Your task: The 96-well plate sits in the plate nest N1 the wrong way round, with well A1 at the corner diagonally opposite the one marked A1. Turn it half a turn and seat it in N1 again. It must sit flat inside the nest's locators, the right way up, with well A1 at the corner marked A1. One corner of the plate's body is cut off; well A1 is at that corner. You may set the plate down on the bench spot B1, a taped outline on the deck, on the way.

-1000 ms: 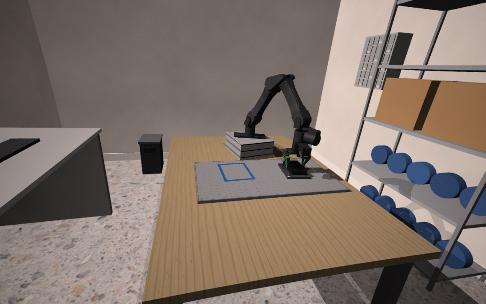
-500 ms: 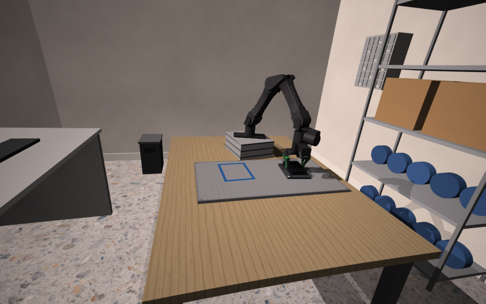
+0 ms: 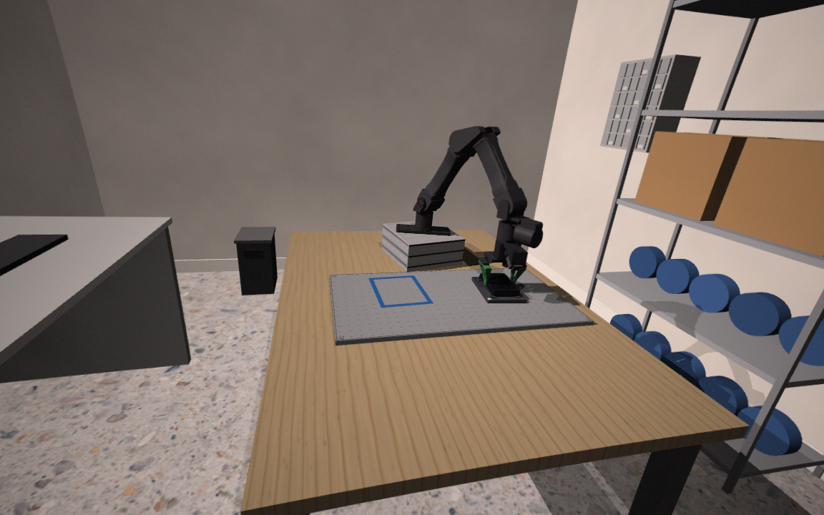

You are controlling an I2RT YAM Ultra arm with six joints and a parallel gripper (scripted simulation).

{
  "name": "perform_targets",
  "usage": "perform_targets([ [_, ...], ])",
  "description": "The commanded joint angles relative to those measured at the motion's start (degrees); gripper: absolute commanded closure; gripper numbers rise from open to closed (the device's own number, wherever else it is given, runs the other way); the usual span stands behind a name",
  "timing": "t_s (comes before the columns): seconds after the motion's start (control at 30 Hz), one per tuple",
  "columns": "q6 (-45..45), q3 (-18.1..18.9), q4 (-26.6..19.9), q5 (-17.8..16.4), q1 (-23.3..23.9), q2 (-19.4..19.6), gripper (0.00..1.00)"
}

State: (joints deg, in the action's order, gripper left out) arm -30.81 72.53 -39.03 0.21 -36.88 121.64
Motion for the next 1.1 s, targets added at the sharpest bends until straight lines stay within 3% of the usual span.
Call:
perform_targets([
  [0.0, 0.06, 0.15, 0.16, 0.21, 0.02, -0.38, 1.0],
  [1.07, 0.06, -0.34, 1.14, 0.21, 0.03, 0.11, 1.0],
])
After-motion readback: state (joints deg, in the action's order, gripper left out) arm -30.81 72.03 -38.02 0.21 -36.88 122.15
